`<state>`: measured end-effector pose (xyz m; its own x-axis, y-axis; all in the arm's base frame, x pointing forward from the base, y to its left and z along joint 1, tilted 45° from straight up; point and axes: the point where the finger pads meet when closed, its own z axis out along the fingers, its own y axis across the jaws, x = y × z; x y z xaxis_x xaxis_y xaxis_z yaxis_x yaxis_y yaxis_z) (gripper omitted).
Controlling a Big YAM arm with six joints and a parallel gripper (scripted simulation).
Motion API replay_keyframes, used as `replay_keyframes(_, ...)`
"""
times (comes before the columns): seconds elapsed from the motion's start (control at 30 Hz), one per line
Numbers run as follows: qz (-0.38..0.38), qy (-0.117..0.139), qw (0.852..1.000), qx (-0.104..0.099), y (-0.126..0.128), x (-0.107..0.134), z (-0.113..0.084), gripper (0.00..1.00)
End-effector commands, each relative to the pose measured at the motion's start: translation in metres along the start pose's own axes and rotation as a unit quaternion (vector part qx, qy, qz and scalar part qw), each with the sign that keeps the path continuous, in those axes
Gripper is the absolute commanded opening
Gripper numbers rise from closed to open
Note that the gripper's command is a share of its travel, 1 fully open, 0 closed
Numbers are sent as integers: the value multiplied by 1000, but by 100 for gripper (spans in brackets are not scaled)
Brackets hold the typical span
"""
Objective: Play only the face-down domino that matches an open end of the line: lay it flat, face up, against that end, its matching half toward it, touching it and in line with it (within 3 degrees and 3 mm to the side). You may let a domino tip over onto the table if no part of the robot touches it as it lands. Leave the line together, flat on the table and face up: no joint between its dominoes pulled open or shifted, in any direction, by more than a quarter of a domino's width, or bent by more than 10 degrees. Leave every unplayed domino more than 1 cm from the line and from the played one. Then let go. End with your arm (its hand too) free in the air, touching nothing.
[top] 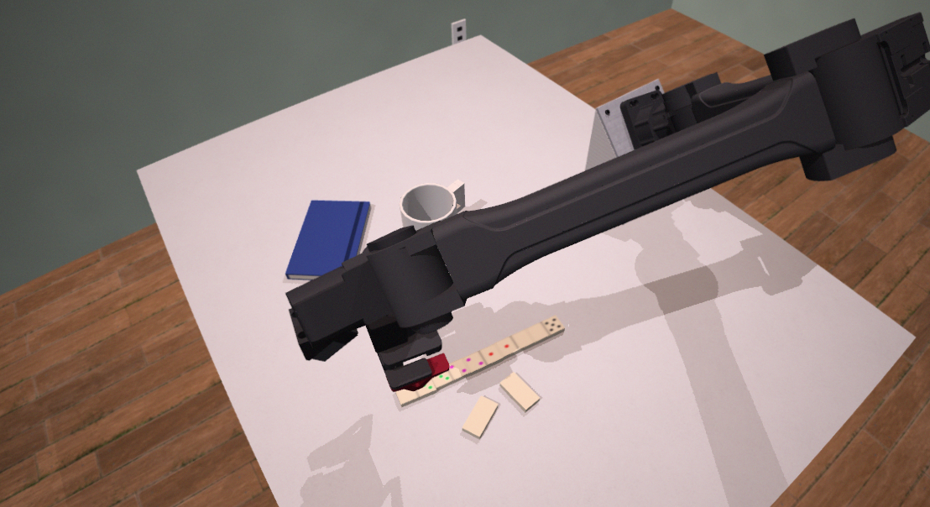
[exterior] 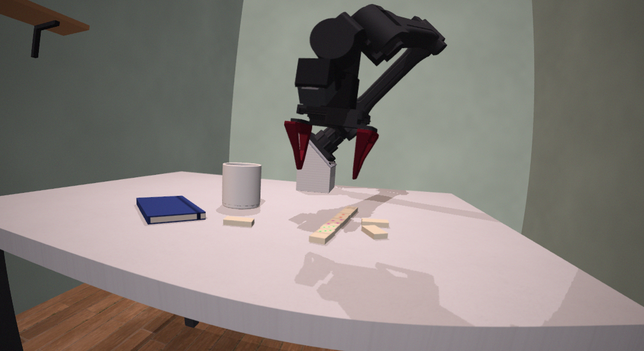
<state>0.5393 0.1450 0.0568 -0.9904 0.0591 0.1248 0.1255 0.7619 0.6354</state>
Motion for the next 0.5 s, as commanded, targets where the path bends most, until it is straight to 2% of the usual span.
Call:
replay_keyframes(0.0,-12,-15,1000,-4,11,-8,-8,94)
replay_keyframes(0.27,-14,-17,1000,-5,12,-9,-10,94)
replay_keyframes(0.3,-4,-9,1000,-2,2,-4,-5,94)
replay_keyframes(0.47,-11,-15,1000,-4,7,-4,-3,94)
